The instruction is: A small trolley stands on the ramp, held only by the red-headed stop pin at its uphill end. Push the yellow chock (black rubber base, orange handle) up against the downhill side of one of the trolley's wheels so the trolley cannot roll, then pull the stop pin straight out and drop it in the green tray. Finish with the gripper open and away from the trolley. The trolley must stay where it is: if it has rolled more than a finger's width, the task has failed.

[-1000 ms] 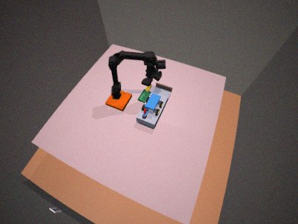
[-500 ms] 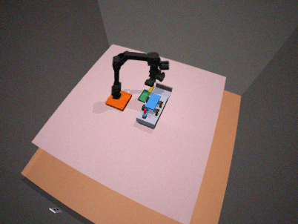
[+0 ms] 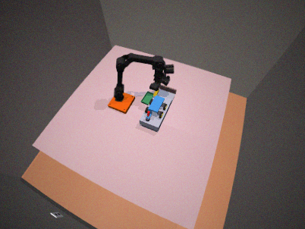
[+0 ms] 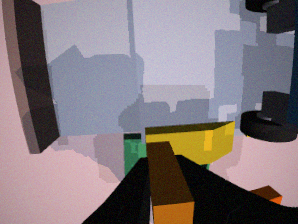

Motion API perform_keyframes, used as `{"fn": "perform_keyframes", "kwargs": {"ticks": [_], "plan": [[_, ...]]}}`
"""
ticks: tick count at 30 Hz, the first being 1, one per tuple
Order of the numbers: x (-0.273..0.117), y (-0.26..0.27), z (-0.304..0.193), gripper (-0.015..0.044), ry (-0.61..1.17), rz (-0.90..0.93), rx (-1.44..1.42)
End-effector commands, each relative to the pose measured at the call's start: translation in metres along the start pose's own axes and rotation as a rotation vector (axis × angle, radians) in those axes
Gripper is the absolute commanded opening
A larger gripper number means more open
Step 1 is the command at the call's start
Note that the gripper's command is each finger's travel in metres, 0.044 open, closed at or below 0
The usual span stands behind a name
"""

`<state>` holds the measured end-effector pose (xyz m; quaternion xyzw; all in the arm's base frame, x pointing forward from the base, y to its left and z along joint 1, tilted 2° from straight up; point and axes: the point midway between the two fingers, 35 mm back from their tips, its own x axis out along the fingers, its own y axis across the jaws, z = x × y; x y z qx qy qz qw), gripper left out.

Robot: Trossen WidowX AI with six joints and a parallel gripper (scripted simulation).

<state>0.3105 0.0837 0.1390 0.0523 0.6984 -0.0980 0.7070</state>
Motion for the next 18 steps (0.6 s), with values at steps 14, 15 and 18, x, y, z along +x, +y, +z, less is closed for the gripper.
{"fn": "perform_keyframes", "kwargs": {"ticks": [14,15,18], "plan": [[0.04,-0.003,-0.001,0.0,0.006,-0.009,-0.004],[0.042,-0.003,-0.002,0.0,0.006,-0.009,-0.004],[0.045,-0.004,-0.002,0.0,0.006,-0.009,-0.004]]}}
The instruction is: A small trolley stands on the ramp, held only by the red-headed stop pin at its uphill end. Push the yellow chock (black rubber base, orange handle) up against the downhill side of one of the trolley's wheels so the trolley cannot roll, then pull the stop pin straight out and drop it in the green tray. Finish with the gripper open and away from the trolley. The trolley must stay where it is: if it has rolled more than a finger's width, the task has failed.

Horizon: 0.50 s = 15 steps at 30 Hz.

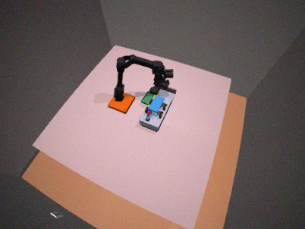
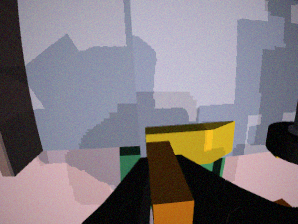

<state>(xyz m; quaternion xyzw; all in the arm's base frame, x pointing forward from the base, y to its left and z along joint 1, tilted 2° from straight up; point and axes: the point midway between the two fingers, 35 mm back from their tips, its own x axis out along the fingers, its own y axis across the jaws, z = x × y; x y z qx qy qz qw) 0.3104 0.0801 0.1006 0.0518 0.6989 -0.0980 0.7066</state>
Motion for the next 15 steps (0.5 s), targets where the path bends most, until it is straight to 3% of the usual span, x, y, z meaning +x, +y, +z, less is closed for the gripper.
{"fn": "perform_keyframes", "kwargs": {"ticks": [1,15], "plan": [[0.0066,-0.0026,-0.002,0.0,0.005,-0.008,-0.003],[0.0021,-0.0124,0.0003,0.0,0.005,-0.009,-0.003]]}}
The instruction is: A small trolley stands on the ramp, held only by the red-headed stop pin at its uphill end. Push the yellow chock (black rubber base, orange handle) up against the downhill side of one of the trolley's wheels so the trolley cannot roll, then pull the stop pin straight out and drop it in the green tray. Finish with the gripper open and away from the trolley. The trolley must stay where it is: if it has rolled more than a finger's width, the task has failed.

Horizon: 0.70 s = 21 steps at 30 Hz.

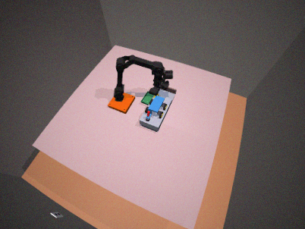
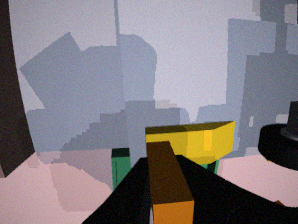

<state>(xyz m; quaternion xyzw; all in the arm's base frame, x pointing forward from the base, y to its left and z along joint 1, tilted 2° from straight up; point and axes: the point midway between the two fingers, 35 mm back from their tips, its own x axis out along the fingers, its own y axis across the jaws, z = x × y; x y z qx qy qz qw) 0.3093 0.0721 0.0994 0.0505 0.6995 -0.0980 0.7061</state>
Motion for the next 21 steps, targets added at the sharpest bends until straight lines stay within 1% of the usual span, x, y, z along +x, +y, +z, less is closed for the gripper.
{"fn": "perform_keyframes", "kwargs": {"ticks": [1,21], "plan": [[0.0,-0.005,0.0,0.0,0.003,-0.007,-0.001],[-0.003,-0.02,0.002,0.0,0.003,-0.009,-0.001]]}}
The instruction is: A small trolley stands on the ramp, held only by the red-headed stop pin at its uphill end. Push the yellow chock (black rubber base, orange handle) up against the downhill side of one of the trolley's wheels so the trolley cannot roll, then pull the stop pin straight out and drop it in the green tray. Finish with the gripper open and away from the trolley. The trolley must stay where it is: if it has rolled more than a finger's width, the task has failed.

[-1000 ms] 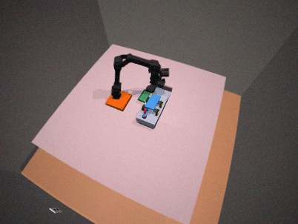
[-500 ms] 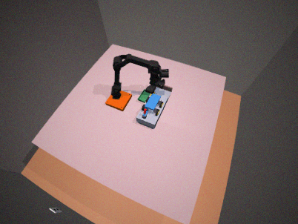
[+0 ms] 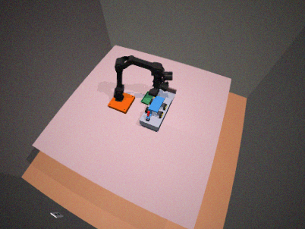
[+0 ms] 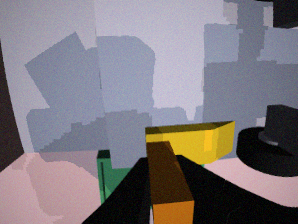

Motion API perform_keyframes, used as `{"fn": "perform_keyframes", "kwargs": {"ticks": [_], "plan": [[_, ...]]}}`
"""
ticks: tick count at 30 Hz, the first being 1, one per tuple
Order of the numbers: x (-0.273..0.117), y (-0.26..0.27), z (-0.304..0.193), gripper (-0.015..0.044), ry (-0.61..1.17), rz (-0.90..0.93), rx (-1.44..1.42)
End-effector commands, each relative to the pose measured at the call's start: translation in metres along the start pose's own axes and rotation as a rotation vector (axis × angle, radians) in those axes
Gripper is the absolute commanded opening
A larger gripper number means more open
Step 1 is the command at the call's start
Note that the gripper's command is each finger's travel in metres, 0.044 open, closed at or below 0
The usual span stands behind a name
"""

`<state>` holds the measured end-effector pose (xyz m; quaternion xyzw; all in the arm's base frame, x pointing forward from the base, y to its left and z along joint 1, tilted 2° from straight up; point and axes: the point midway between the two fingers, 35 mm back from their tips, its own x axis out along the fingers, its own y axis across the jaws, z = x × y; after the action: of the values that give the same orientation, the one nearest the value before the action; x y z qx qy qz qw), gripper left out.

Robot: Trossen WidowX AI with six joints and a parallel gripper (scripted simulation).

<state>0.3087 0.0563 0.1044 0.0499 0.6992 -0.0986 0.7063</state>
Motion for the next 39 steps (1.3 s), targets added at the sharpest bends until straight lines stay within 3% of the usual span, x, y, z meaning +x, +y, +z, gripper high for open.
{"fn": "perform_keyframes", "kwargs": {"ticks": [1,15,23,39], "plan": [[0.001,-0.005,0.0,0.0,0.004,-0.007,-0.001],[-0.001,-0.004,0.001,0.0,0.0,0.001,-0.001],[-0.001,-0.004,0.001,0.019,0.0,0.001,-0.001],[-0.044,-0.003,0.0,0.019,0.004,-0.007,-0.001]]}}
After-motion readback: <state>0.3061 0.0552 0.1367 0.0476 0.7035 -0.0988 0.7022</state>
